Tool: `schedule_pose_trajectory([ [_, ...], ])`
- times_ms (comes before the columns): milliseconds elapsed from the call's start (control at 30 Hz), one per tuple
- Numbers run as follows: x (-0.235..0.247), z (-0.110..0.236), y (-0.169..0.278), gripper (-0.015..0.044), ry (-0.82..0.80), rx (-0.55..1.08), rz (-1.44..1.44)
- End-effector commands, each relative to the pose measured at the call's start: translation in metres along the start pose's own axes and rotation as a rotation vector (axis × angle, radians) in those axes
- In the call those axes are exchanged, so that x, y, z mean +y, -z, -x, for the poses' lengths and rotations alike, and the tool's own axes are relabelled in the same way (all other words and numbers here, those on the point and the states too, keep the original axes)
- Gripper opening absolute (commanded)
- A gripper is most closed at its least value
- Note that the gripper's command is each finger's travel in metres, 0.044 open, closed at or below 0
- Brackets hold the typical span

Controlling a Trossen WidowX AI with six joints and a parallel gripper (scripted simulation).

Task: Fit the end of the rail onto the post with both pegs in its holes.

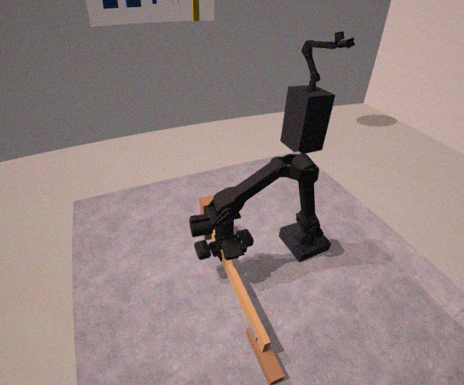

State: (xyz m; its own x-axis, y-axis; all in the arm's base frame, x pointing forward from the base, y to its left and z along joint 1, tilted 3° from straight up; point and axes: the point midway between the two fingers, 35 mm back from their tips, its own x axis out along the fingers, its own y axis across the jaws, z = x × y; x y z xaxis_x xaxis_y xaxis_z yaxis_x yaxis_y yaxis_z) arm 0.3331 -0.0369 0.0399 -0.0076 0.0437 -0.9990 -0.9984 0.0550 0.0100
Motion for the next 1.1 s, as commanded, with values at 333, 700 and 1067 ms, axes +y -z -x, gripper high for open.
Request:
schedule_pose_trajectory([
  [333,0.0001,0.0030,0.0055,0.0000,0.004,0.003,0.001],
  [700,0.0001,0.0045,0.0087,0.0000,0.004,0.004,0.001],
  [1067,-0.0005,0.0056,0.0120,0.0000,0.004,0.004,0.001],
])
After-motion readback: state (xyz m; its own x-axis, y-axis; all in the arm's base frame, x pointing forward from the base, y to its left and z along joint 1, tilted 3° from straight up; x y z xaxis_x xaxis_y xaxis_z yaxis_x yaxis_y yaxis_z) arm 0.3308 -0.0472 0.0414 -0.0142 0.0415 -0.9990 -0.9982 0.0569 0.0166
